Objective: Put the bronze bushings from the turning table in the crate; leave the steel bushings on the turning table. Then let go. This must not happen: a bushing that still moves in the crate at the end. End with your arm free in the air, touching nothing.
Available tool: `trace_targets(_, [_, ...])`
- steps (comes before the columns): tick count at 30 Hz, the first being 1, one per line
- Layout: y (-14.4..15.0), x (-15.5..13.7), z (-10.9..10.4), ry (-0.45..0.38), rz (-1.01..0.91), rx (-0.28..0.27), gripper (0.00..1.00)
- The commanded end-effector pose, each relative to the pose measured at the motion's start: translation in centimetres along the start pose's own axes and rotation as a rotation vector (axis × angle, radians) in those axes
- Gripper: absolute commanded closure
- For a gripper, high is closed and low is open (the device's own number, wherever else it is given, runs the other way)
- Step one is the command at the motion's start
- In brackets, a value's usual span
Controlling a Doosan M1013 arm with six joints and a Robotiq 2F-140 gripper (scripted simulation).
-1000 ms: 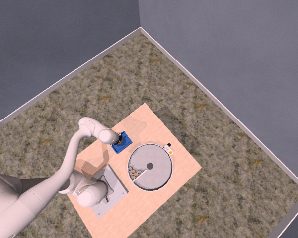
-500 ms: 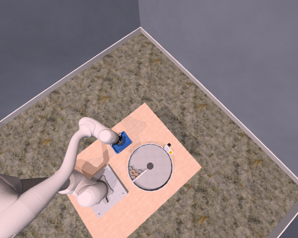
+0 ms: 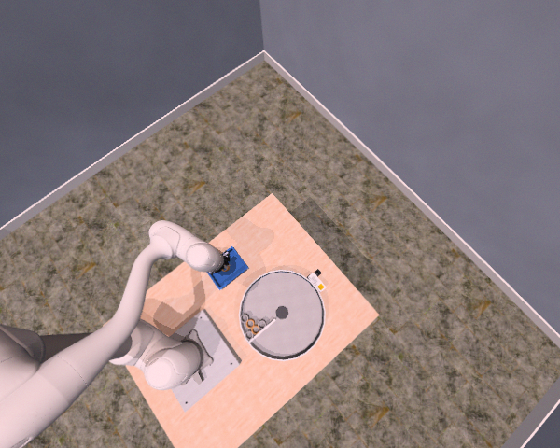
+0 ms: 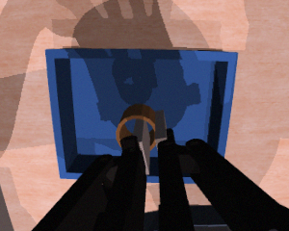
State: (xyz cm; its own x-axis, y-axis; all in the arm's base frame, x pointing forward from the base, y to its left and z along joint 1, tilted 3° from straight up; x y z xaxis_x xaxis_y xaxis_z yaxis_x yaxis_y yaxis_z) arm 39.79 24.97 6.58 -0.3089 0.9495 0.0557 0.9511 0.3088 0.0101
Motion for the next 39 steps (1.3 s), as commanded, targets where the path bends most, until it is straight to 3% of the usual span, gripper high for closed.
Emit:
trace_targets(1, [0.0,0.0,0.3,0.000,0.000,0.000,1.00])
trace_targets(21, [0.0,0.0,3.2,0.000,0.000,0.000,1.00])
trace_targets(39, [0.0,0.0,3.5,0.000,0.000,0.000,1.00])
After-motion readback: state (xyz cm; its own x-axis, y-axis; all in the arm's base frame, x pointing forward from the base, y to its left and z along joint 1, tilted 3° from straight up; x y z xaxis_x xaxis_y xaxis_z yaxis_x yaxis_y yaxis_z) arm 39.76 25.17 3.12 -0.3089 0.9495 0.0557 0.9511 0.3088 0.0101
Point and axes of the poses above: the point where the finger pads meet when closed, its own z axis out along the fingers, its own y axis across the jaws, x = y × z, the point moved 1 cm from there along -z, back along the fingers, and after that the axes turned 4 degrees about -z, right-handed, at the moved point
